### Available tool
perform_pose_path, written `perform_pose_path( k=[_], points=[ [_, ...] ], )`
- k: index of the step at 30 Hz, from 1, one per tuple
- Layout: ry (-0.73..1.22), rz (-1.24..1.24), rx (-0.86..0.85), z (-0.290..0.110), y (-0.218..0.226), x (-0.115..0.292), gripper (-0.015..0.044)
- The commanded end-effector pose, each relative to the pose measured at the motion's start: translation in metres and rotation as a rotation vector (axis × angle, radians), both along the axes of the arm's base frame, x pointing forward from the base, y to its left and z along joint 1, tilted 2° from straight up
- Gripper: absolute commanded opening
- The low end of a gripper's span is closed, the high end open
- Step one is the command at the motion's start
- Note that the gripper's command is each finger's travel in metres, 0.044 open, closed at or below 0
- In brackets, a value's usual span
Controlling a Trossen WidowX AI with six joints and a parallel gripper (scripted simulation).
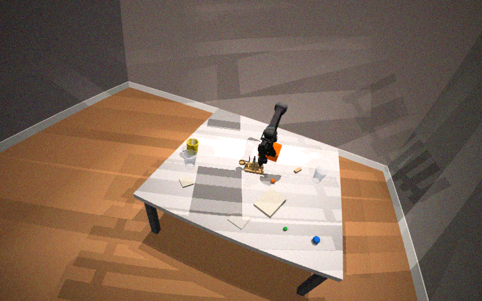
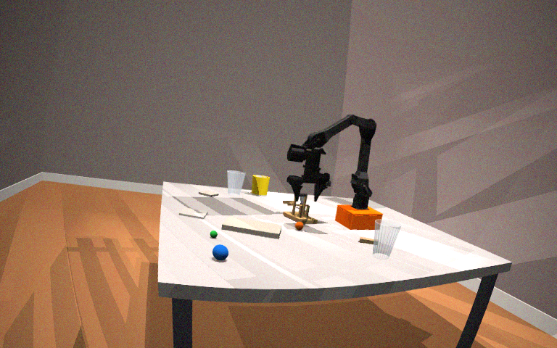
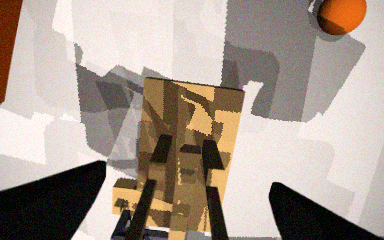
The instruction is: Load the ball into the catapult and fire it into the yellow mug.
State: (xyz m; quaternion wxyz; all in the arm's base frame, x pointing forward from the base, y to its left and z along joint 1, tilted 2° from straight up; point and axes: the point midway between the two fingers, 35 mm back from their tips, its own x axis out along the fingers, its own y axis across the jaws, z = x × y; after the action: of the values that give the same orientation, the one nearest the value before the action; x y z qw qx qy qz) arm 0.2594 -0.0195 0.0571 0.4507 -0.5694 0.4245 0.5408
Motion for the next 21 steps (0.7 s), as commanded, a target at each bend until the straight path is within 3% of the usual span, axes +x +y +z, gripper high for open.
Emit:
perform_pose_path(
  k=[1, 21],
  points=[
    [0.008, 0.005, 0.006, -0.008, 0.001, -0.001, 0.044],
    [0.008, 0.005, 0.007, -0.04, 0.001, 0.001, 0.044]
  ],
)
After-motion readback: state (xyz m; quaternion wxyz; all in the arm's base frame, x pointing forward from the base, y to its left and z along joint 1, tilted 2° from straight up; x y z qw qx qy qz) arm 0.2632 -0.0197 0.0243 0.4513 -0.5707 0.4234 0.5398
